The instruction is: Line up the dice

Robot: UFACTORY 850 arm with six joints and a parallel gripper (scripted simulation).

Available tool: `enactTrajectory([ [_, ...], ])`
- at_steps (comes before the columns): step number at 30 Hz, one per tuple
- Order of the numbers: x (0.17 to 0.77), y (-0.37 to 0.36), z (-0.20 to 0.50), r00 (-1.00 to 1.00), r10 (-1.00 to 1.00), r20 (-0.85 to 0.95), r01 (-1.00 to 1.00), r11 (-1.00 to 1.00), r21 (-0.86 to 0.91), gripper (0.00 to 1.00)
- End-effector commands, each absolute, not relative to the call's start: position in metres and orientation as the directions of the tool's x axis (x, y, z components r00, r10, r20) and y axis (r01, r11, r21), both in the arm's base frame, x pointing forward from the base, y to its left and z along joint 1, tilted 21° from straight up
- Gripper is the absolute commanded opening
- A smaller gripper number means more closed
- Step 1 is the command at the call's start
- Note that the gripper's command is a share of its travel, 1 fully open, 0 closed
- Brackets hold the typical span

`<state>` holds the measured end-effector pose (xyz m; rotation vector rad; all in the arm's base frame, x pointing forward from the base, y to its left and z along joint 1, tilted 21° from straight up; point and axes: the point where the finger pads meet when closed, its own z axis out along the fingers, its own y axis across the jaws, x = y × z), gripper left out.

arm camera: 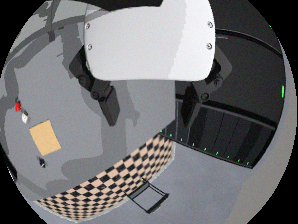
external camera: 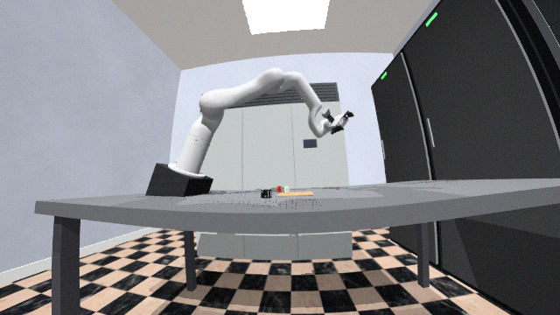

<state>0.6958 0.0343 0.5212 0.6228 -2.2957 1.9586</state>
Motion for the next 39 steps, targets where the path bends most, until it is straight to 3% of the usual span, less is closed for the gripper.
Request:
enactTrajectory([
  [1,0.696,0.034,0.522,-0.917,-0.264,0.299,-0.336,0.112,-0.935,1.00],
  [20,0.706,-0.099,0.458,-0.903,-0.415,0.113,-0.236,0.259,-0.937,1.00],
  [28,0.671,-0.172,0.396,-0.884,-0.467,-0.034,-0.199,0.441,-0.875,1.00],
  [39,0.619,-0.209,0.340,-0.879,-0.451,-0.158,-0.178,0.616,-0.767,1.00],
])
